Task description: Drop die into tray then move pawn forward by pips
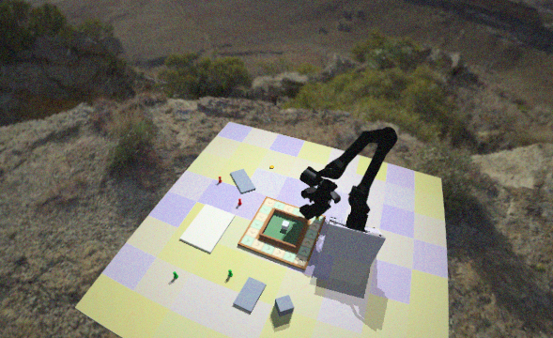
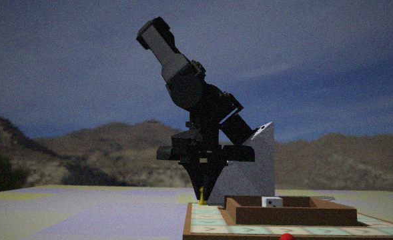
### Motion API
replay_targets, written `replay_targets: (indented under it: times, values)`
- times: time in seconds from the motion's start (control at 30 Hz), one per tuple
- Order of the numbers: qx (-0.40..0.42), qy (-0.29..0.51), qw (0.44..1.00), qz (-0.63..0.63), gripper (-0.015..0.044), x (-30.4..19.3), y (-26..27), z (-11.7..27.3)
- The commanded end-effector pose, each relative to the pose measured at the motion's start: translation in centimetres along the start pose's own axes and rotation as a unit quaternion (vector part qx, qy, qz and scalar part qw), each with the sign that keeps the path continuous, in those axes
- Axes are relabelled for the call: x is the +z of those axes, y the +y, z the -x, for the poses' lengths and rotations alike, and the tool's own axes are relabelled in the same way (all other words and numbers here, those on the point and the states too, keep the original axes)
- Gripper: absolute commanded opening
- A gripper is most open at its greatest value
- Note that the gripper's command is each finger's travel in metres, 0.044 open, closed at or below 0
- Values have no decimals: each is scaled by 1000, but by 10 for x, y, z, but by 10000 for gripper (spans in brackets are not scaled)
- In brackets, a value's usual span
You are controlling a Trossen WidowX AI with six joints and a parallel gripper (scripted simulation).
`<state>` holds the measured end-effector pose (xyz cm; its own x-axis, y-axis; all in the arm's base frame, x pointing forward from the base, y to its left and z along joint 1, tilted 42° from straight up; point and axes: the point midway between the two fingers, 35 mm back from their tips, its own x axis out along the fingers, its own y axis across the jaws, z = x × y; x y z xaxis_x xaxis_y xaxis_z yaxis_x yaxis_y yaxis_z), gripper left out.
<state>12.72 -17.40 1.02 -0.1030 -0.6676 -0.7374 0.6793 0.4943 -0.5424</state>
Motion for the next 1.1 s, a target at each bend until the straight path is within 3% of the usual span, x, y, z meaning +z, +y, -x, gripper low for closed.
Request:
replay_targets:
  times: [0.0, 0.23, 1.07]
  values:
    - [2, 1, 1000, 3, 22, 0, 0, 0]
    - [4, 2, 1000, 2, 0, 1, 3, 5]
    - [11, 9, 1000, 3, 0, 2, 10, 104]
